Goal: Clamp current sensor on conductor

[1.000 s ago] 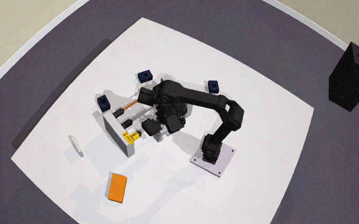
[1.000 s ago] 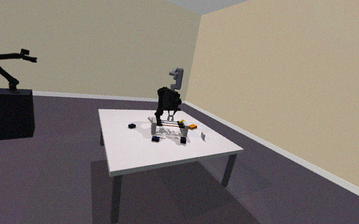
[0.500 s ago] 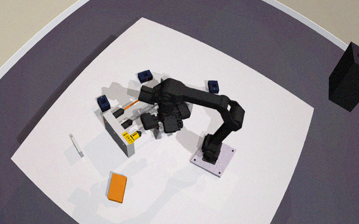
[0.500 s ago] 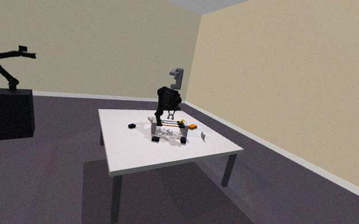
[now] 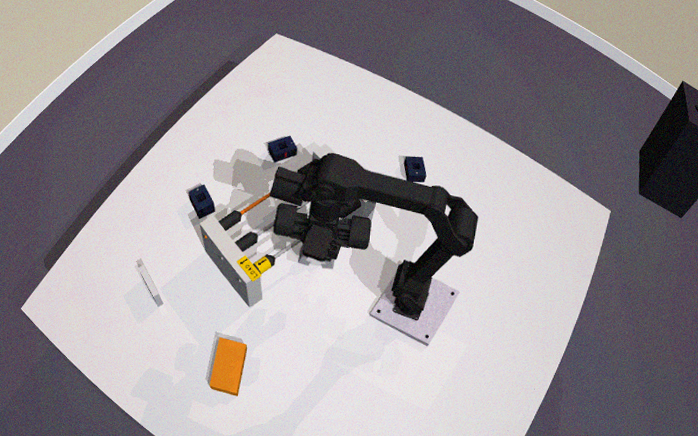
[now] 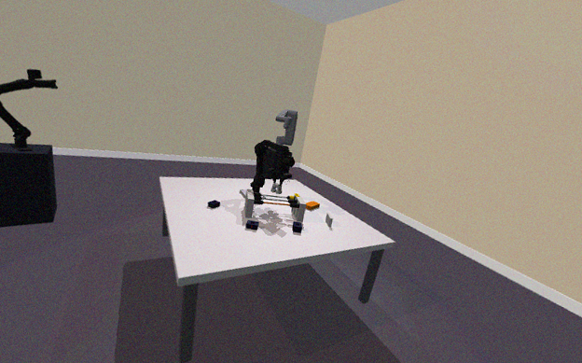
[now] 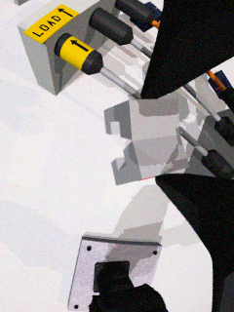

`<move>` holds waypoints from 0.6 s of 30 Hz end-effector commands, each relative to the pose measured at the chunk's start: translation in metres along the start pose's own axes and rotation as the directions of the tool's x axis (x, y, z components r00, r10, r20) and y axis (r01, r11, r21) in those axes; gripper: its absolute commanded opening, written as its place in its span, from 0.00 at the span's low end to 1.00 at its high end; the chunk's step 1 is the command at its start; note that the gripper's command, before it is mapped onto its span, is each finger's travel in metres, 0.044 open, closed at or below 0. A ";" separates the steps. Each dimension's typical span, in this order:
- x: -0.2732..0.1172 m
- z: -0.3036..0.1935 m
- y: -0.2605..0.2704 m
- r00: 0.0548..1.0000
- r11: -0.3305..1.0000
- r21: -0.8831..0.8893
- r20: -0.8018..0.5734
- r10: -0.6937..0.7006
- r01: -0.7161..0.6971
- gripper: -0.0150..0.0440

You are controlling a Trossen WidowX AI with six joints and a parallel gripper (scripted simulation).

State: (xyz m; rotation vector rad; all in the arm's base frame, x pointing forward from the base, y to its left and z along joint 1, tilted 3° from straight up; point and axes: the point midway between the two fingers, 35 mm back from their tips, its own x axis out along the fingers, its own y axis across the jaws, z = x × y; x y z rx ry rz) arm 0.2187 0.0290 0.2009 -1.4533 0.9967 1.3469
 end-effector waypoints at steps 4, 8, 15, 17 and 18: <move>-0.001 -0.001 -0.001 1.000 0.977 0.211 -0.013 -0.012 0.015 0.25; -0.002 -0.001 -0.001 1.000 0.940 0.341 -0.018 -0.018 0.023 0.25; -0.003 -0.001 -0.001 0.999 0.832 0.553 -0.027 -0.027 0.038 0.25; -0.003 -0.001 -0.001 0.999 0.793 0.608 -0.030 -0.030 0.042 0.25; -0.003 -0.001 -0.001 0.999 0.771 0.635 -0.031 -0.031 0.044 0.25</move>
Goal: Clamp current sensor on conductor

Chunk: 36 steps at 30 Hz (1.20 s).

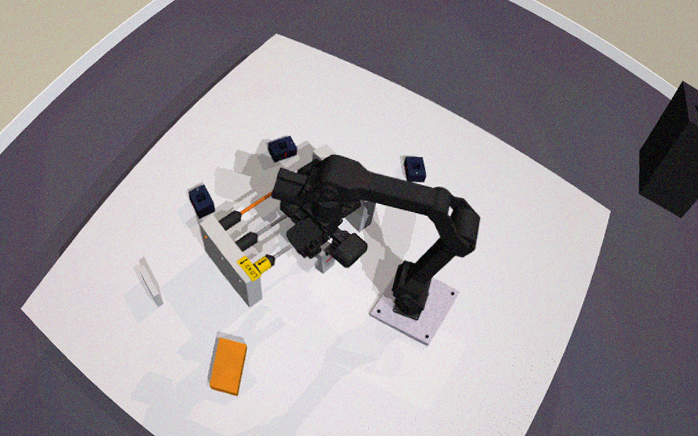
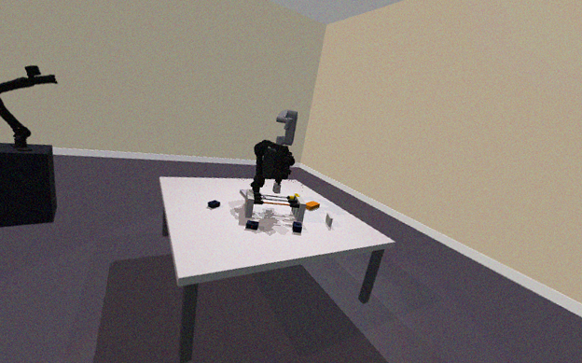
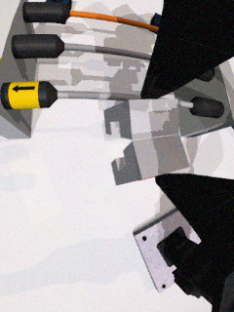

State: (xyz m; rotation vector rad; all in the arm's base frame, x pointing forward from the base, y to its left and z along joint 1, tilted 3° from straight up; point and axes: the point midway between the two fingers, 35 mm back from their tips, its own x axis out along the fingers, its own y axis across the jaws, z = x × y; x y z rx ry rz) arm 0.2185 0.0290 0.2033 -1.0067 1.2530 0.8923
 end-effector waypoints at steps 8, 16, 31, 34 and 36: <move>-0.002 0.000 -0.001 1.000 0.939 0.342 -0.004 -0.025 0.025 0.25; -0.003 0.000 -0.001 0.999 0.812 0.582 -0.006 -0.040 0.036 0.25; -0.005 0.000 -0.001 0.998 0.423 0.905 -0.010 -0.068 0.037 0.25; -0.006 0.000 -0.001 0.997 0.329 0.944 -0.010 -0.074 0.034 0.25; -0.006 0.000 -0.001 0.997 0.264 0.964 -0.011 -0.077 0.031 0.25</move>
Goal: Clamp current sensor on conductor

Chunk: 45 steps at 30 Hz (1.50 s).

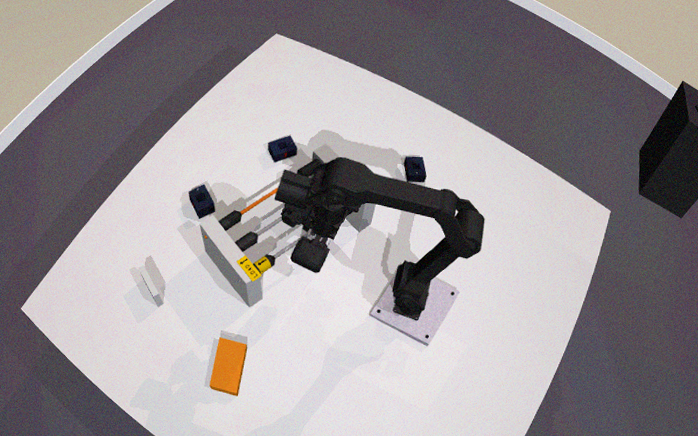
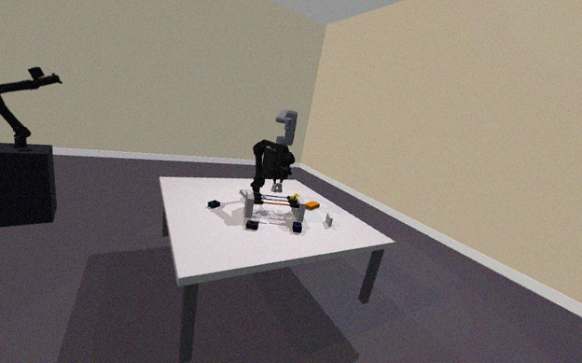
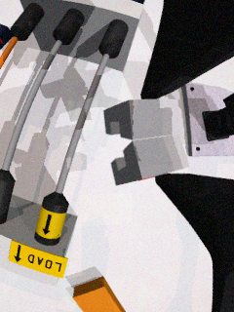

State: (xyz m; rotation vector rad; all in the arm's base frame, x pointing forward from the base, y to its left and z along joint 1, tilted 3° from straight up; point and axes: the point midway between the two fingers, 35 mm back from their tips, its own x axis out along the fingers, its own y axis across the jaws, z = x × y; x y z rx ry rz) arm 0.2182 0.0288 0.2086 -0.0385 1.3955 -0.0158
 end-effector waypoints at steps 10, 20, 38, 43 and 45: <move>0.000 0.004 -0.002 1.000 0.943 0.331 0.023 -0.010 0.002 0.25; 0.001 0.010 -0.005 0.999 0.767 0.641 0.042 -0.018 -0.013 0.25; 0.003 0.021 -0.010 0.997 0.228 0.971 0.075 -0.032 -0.066 0.25; 0.004 0.025 -0.012 0.996 0.052 0.995 0.084 -0.036 -0.082 0.25; 0.004 0.026 -0.013 0.995 -0.020 0.996 0.088 -0.038 -0.089 0.25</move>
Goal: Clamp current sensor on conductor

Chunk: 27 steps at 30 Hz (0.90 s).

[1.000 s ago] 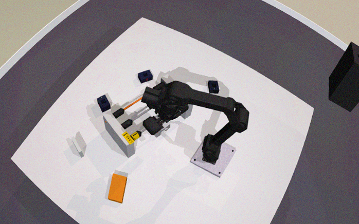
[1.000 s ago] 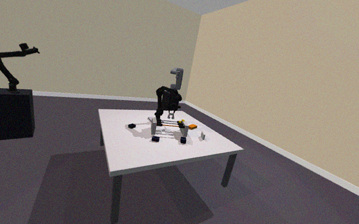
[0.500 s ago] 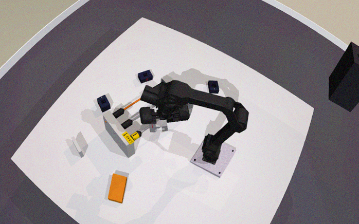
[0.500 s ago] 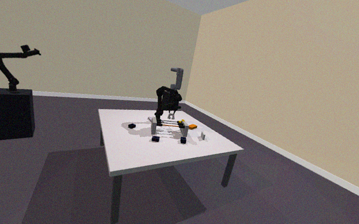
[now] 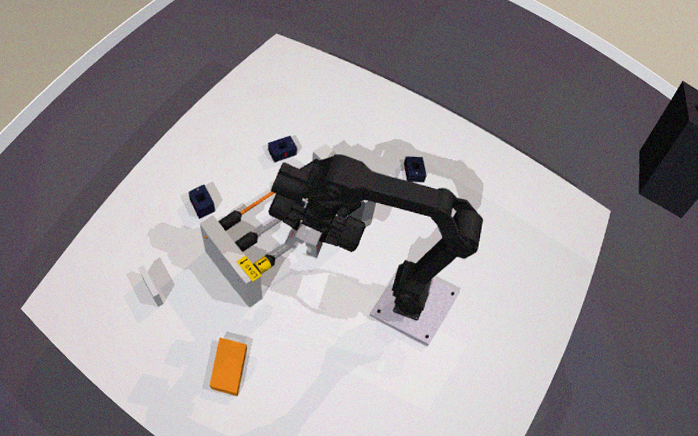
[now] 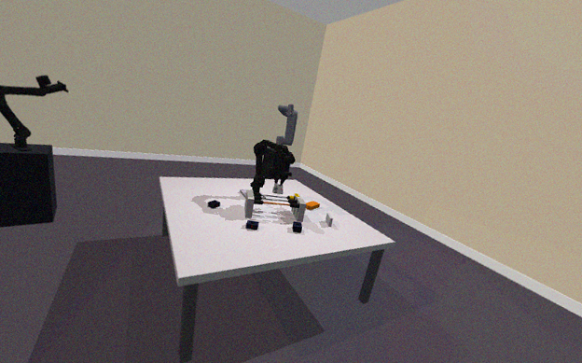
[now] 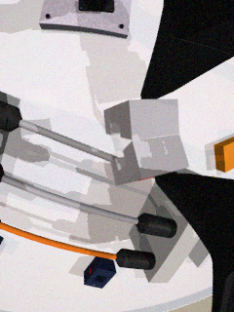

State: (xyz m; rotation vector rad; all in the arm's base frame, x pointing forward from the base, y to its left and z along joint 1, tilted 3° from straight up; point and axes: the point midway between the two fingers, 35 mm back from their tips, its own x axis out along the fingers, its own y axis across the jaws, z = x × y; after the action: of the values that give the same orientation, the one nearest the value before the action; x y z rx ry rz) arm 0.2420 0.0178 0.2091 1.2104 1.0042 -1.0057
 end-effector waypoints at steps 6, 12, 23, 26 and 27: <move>0.001 0.004 0.006 1.000 0.956 0.293 0.012 0.020 -0.023 0.25; 0.002 0.006 0.009 0.999 0.874 0.485 0.018 0.030 -0.035 0.25; 0.012 0.006 0.011 0.999 0.862 0.505 0.019 0.031 -0.037 0.25; 0.017 0.006 0.011 0.999 0.862 0.505 0.019 0.032 -0.037 0.25; 0.019 0.006 0.011 0.999 0.862 0.505 0.019 0.032 -0.037 0.25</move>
State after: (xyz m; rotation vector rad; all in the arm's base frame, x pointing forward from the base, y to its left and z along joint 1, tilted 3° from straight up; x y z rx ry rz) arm 0.2561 0.0119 0.1970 1.6409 0.7282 -1.2965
